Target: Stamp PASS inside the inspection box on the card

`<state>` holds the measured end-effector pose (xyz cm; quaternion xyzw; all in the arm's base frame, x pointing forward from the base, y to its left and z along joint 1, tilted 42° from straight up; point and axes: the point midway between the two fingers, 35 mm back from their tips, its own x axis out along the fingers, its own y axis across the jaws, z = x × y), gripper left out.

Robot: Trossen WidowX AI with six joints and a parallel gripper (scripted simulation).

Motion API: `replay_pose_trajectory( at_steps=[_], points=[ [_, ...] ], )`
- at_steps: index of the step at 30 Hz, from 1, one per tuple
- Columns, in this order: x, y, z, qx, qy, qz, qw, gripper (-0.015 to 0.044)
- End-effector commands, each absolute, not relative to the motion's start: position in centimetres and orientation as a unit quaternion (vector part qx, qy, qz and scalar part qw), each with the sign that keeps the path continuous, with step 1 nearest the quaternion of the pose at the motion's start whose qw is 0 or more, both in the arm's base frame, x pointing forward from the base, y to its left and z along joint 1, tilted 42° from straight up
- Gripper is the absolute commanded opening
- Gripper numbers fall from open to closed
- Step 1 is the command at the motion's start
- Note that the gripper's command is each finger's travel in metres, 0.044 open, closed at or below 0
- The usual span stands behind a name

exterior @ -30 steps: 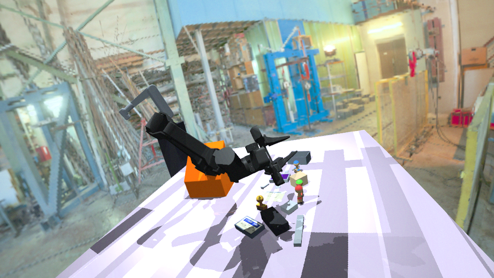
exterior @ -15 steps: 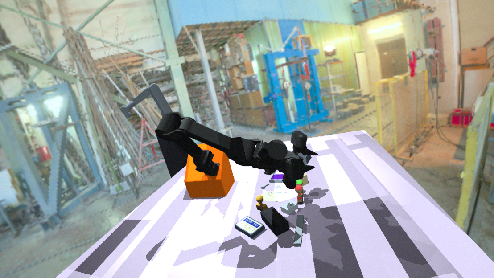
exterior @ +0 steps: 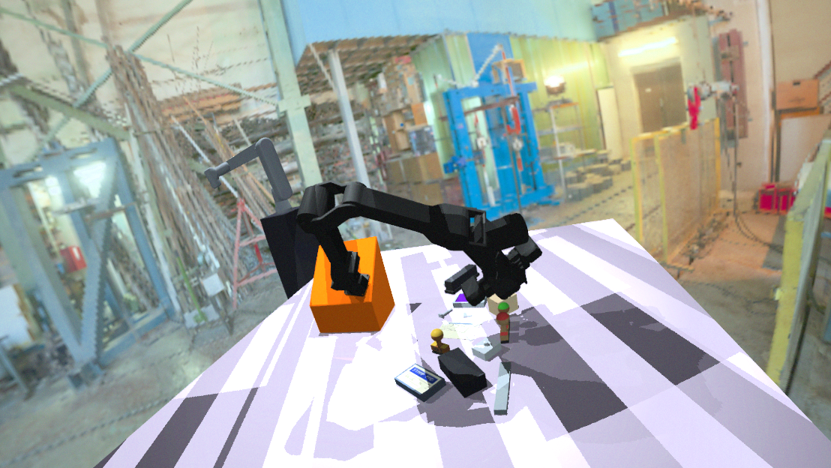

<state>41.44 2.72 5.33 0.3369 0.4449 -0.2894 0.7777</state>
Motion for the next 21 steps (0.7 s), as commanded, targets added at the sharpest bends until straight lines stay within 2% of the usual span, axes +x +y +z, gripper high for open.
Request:
replay_pose_trajectory(
  at_steps=[1,21],
  points=[
    [38.64,3.25,5.4,0.133,0.409,-0.505,0.748,0.0218],
    [38.75,3.25,5.21,0.133,0.409,-0.505,0.748,0.0218]
  ],
)
